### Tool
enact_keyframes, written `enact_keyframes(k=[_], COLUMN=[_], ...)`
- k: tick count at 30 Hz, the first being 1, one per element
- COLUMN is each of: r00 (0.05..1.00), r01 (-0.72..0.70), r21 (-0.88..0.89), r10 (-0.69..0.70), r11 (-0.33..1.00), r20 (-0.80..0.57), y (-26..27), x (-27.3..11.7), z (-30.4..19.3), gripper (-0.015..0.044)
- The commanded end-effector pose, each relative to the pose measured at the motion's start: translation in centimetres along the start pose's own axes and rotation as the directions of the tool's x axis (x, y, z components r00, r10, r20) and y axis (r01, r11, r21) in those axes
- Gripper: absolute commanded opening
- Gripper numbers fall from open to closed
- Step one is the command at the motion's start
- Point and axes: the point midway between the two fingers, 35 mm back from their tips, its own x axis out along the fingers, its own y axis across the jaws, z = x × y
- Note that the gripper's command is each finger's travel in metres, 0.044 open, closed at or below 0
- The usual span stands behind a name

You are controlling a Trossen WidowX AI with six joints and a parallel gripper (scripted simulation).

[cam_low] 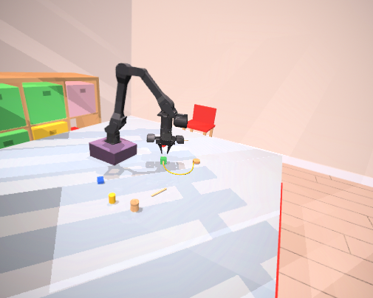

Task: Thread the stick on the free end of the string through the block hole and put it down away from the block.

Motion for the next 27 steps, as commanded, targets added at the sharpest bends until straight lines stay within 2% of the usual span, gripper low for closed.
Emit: enact_keyframes(k=[1,21,25,27], r00=[1.0,1.0,1.0,1.0], r01=[0.01,0.01,0.006,0.006], r21=[0.004,0.004,0.0,0.0], r10=[-0.01,-0.01,-0.006,-0.006], r11=[1.0,1.0,1.0,1.0], r20=[0.004,0.004,-0.002,-0.002], y=[-0.2,-0.5,-0.5,-0.5], x=[0.8,2.9,2.8,2.8], z=[0.1,0.0,-0.1,-0.1], gripper=[0.0124,0.0124,0.0019,0.0])
